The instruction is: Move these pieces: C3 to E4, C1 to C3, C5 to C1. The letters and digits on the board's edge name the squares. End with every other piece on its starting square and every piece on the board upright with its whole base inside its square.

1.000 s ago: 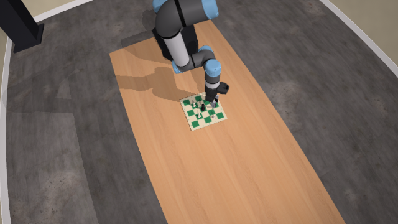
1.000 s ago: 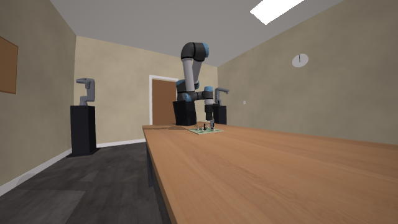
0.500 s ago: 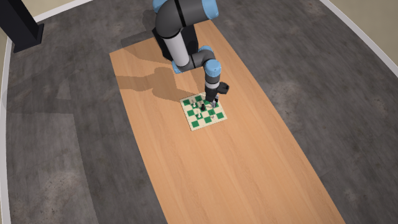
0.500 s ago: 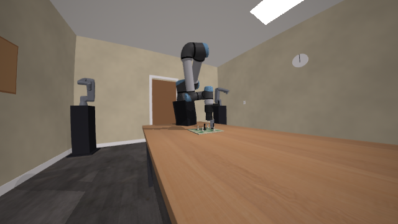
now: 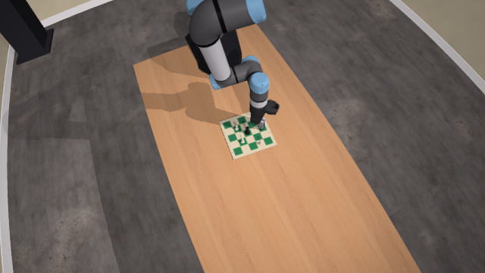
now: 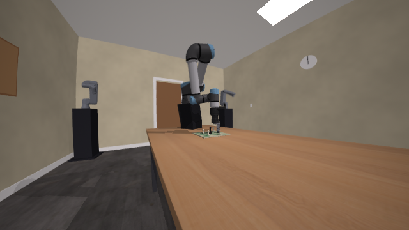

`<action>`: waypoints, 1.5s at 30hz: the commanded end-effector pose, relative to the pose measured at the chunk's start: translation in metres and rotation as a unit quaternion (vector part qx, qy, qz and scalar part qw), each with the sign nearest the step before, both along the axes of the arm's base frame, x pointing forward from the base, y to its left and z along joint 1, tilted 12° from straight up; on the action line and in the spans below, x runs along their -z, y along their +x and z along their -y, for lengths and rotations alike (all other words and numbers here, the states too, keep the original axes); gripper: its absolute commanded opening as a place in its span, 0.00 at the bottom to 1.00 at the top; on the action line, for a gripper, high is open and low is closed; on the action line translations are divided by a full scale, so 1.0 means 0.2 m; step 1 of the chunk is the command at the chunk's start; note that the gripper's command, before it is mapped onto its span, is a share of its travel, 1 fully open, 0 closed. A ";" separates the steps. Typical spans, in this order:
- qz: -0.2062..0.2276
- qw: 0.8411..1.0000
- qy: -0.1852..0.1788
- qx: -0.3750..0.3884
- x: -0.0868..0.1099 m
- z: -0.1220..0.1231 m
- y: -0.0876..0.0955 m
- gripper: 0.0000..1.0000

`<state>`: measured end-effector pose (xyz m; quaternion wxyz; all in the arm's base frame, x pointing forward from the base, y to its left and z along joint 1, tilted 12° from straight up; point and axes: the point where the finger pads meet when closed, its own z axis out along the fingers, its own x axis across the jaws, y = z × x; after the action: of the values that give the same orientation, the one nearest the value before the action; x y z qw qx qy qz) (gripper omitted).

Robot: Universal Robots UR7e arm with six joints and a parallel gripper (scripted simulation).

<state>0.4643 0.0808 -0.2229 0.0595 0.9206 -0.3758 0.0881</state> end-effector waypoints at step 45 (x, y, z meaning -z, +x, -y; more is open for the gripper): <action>0.001 1.000 0.000 0.000 -0.22 -0.04 -0.02 0.00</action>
<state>0.4599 0.0873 -0.1878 0.0592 0.9206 -0.3757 0.0886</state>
